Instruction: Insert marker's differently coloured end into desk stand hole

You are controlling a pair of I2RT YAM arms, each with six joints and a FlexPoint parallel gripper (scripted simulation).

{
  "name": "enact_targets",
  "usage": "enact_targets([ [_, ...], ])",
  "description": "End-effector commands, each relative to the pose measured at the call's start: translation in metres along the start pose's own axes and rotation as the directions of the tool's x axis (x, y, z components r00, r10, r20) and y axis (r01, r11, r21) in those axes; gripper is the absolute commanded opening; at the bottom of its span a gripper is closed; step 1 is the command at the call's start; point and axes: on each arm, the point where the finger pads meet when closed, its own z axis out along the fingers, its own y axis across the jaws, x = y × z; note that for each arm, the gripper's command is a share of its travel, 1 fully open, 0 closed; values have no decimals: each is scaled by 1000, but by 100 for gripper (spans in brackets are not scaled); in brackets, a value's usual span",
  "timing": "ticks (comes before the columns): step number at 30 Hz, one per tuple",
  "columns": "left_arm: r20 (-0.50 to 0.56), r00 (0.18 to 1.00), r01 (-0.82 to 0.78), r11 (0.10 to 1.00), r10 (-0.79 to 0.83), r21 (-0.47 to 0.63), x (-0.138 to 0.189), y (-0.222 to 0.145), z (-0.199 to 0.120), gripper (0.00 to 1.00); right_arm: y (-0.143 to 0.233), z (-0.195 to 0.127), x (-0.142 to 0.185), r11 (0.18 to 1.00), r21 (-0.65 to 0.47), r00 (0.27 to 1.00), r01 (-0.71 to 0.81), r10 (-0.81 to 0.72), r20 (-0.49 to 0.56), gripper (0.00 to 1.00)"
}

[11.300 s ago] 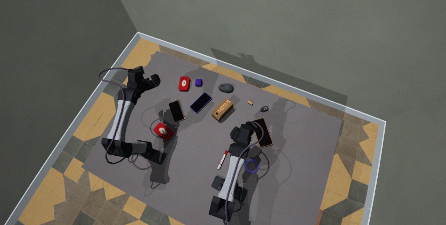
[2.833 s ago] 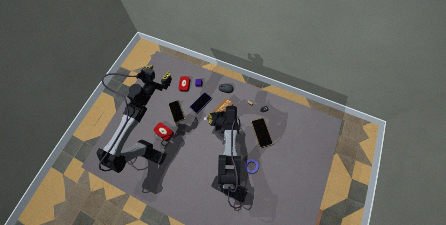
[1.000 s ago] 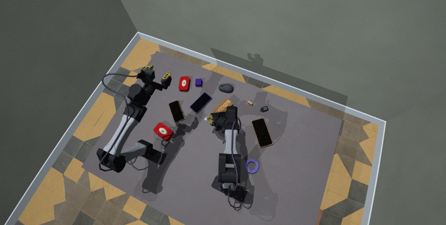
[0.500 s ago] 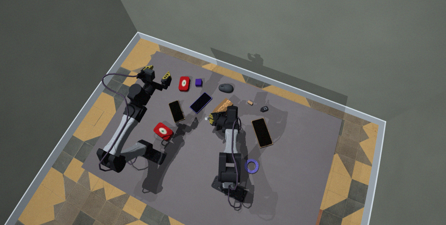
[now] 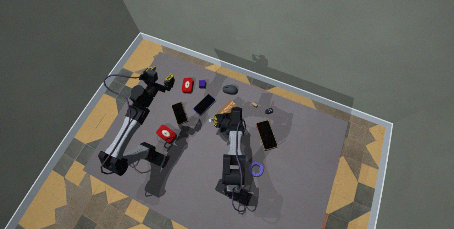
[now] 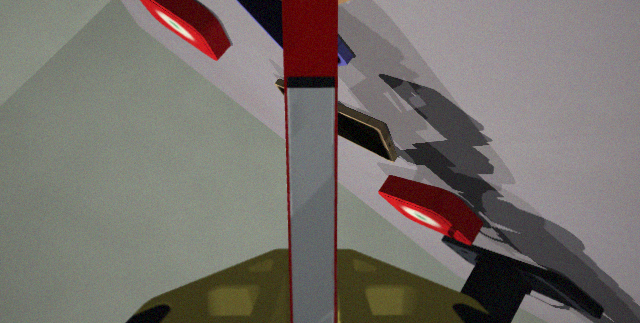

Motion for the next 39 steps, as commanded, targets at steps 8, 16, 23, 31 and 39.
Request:
enact_targets([
  [8,86,996,5,1000,-5,-6,-31,3,-6,100,17,-6,3,999,-32,999,39,-39,-5,0],
  [16,86,996,5,1000,-5,-6,-31,3,-6,100,22,-6,2,997,-47,998,56,-57,-7,0],
  [23,86,996,5,1000,-5,-6,-31,3,-6,100,13,0,-5,999,-20,1000,25,-26,-7,0],
  [31,86,996,5,1000,-5,-6,-31,3,-6,100,16,-1,-7,999,-29,999,33,-34,-11,0],
  [39,86,996,5,1000,-5,-6,-31,3,-6,100,11,-1,-13,1000,-11,1000,14,-14,2,0],
])
